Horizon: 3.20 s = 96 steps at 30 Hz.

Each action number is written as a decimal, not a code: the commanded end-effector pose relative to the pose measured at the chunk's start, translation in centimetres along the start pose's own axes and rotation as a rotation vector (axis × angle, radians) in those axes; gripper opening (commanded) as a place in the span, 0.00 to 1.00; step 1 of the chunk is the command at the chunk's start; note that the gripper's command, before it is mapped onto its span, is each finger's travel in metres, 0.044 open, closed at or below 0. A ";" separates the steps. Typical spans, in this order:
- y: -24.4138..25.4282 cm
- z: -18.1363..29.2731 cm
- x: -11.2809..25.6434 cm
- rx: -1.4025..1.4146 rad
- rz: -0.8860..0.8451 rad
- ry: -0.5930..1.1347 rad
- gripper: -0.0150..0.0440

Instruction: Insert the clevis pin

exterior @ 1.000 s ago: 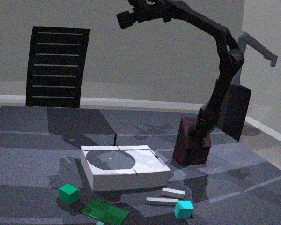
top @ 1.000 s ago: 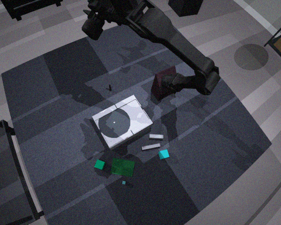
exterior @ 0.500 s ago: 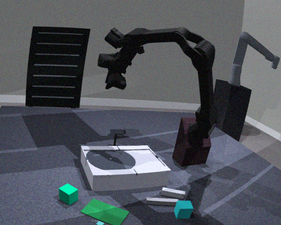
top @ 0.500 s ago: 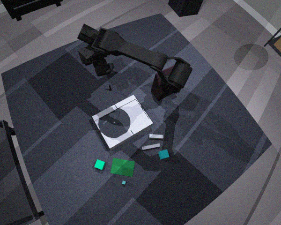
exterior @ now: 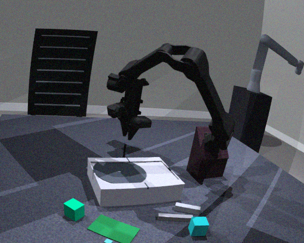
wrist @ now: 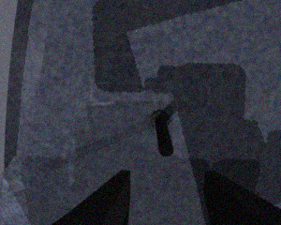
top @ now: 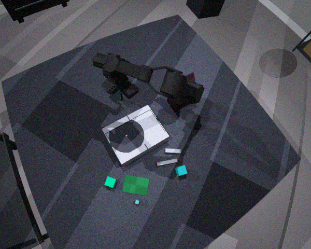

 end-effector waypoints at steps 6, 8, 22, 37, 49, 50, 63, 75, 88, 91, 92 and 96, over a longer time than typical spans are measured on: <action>-0.2 -0.1 -0.5 0.013 -0.014 -0.006 0.53; -0.2 -0.1 -0.7 0.013 -0.014 -0.006 0.53; -0.2 -0.1 -3.0 0.013 -0.015 -0.007 0.53; -0.2 -0.2 -4.1 0.013 -0.016 -0.007 0.44; -0.2 -0.2 -4.1 0.013 -0.016 -0.007 0.25; -0.2 -0.2 -4.1 0.013 -0.016 -0.007 0.25; -0.3 -0.2 -2.6 0.013 -0.015 -0.007 0.25; -1.3 3.6 -4.3 -0.023 -0.031 -0.289 0.25; -1.1 8.1 -5.7 -0.015 0.035 -0.703 0.25; -0.8 9.0 -6.0 -0.012 0.063 -0.798 0.25; -0.7 9.3 -6.1 -0.010 0.074 -0.829 0.25; -0.1 10.4 -6.3 -0.004 0.121 -0.954 0.25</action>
Point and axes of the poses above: the point midway between the two fingers, 35 mm back from their tips, its own x axis back along the fingers, its own y axis across the jaws, z = x × y, the point moved 5 cm from there along x, back along the fingers, and after that the axes turned 9 degrees about x, right-handed, at the moved point
